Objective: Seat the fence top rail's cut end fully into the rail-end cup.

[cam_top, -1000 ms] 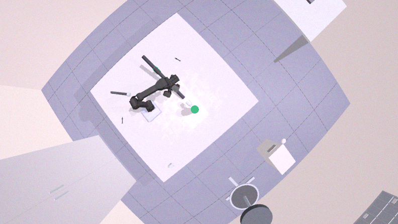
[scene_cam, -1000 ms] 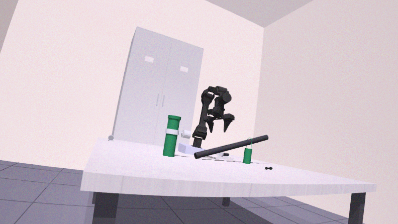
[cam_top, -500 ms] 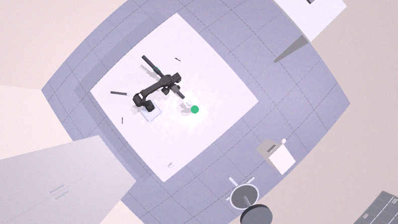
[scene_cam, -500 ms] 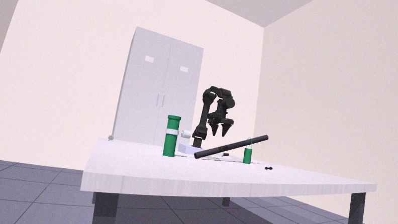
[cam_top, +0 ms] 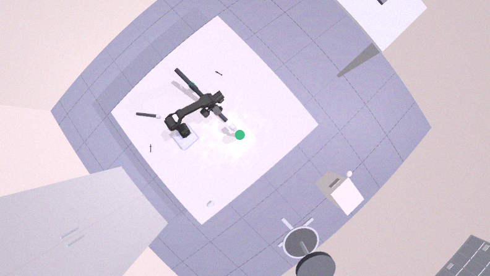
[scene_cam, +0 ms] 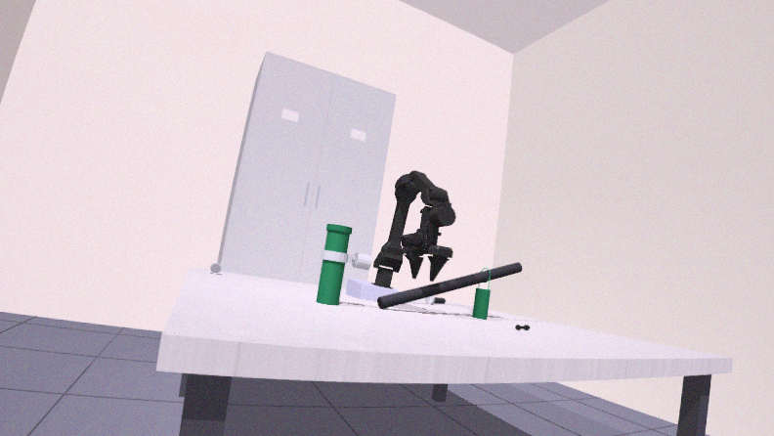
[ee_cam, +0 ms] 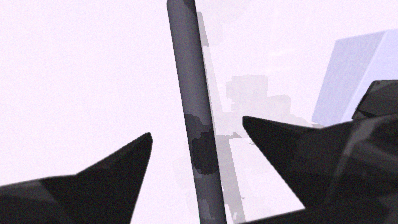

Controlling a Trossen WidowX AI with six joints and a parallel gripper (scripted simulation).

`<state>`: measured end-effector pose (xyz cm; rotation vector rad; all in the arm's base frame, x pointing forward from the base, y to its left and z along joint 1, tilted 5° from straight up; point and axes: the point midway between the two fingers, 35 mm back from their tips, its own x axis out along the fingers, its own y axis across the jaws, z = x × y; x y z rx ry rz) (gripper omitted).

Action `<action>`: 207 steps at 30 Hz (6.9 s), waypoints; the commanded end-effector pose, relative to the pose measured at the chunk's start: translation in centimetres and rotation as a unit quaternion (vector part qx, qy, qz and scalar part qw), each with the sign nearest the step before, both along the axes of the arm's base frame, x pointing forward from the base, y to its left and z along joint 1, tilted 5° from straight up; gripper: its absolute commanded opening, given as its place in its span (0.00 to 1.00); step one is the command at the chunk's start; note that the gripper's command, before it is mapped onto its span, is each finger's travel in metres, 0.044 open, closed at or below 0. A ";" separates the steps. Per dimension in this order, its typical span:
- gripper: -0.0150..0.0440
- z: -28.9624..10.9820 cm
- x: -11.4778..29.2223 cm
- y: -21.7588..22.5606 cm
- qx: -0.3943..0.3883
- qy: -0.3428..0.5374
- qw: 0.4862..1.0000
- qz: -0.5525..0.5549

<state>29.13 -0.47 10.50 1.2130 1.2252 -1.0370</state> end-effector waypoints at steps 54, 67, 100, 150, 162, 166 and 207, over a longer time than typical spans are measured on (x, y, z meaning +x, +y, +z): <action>0.48 -6.5 0.5 0.3 -0.001 0.002 1.000 -0.003; 0.25 -5.5 0.3 0.0 -0.014 0.001 1.000 -0.004; 0.25 -0.1 -0.1 -2.8 -0.123 -0.004 0.992 -0.013; 0.25 0.4 0.1 -4.0 -0.122 -0.002 0.992 -0.012; 0.25 0.2 0.2 -5.1 -0.120 0.000 0.993 -0.011; 0.25 0.2 0.2 -5.1 -0.120 0.000 0.993 -0.011; 0.25 0.0 0.1 -4.7 -0.112 0.004 0.994 -0.011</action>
